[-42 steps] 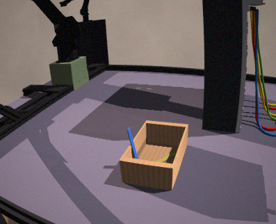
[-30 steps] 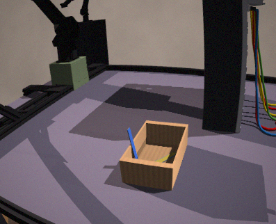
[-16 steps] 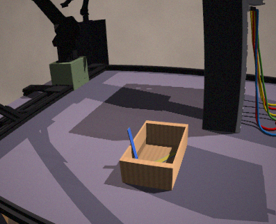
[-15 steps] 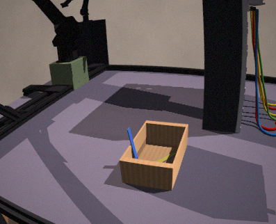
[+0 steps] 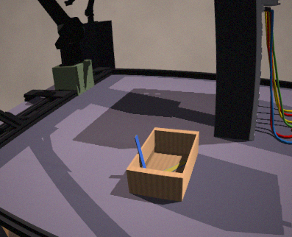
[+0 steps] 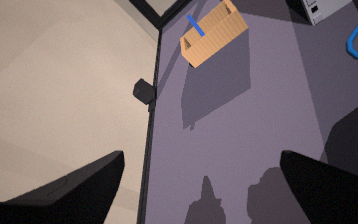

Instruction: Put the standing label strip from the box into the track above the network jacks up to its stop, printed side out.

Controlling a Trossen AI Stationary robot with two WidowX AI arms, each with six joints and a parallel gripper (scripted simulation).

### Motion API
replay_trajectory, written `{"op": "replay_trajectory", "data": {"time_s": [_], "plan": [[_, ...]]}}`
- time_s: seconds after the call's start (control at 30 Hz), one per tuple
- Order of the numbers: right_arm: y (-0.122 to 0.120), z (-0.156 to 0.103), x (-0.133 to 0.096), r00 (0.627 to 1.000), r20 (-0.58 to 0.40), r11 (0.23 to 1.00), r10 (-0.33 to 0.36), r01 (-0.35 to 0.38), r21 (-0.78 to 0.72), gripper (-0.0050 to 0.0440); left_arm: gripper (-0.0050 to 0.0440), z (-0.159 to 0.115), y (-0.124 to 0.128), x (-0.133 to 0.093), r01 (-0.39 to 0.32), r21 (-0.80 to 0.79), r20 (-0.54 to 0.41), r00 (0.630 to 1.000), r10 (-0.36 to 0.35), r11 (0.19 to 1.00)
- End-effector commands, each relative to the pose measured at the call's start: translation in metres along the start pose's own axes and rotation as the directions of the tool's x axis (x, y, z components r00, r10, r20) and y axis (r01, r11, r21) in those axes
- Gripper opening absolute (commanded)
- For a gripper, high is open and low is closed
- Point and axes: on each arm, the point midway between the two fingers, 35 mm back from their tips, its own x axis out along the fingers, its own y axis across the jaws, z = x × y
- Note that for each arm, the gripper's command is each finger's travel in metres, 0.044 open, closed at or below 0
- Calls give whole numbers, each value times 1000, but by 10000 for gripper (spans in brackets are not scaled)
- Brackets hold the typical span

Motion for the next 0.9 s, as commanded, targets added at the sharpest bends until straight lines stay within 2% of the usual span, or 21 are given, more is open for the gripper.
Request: {"op": "replay_trajectory", "data": {"time_s": [0.0, 0.37, 0.57, 0.77, 0.87], "plan": [[13, 8, 6, 1000, -24, 999, -12, 13, 32, 440, 100, 17, -7, 6, 24, -16, 14, 1000, -23, 1000], [24, 30, 30, 993, -93, 996, -73, 77, 45, 440, 100, 19, -34, 26, 92, -64, -57, 994, -96, 994], [34, 56, 49, 983, -153, 992, -99, 109, 60, 440, 100, 19, -61, 42, 151, -107, -122, 979, -164, 983], [44, 94, 66, 972, -214, 990, -94, 113, 79, 440, 100, 16, -97, 59, 212, -156, -199, 950, -241, 965], [46, 101, 69, 971, -224, 991, -89, 110, 82, 440, 100, 15, -104, 61, 222, -165, -213, 943, -255, 961]]}}
